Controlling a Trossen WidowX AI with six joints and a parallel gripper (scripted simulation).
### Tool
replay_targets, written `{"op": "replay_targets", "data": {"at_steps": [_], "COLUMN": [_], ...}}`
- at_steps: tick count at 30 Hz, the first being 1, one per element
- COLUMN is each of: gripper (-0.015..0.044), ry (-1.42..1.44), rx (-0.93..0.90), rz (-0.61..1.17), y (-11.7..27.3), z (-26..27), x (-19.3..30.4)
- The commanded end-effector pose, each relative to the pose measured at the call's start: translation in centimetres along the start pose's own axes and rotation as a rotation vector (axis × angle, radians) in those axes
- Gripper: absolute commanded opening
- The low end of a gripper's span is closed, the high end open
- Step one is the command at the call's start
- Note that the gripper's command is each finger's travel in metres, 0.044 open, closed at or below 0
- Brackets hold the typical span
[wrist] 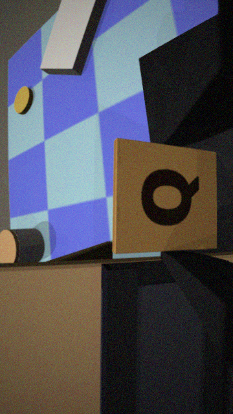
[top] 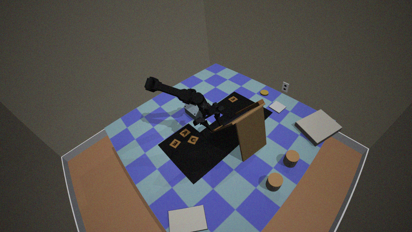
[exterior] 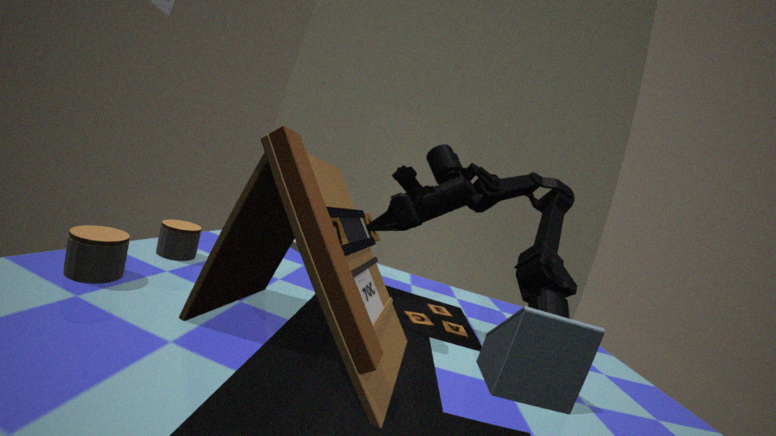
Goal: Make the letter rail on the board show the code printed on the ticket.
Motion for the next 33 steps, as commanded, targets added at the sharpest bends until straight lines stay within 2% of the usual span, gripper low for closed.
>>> {"op": "replay_targets", "data": {"at_steps": [1, 33], "gripper": [0.0, 0.0], "ry": [0.002, 0.001], "rx": [-0.001, -0.001], "rz": [0.005, 0.005], "y": [-0.1, -0.1], "z": [0.4, 2.0], "x": [0.1, 0.2]}}
Point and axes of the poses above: the point midway between the two fingers, 35 mm back from their tips, its own y axis back along the fingers, its own z axis across the jaws, x = y × z, the point moved 7 cm from there along y, back along the fingers, and after that the axes turned 3 degrees about -y, right-handed, at the moved point
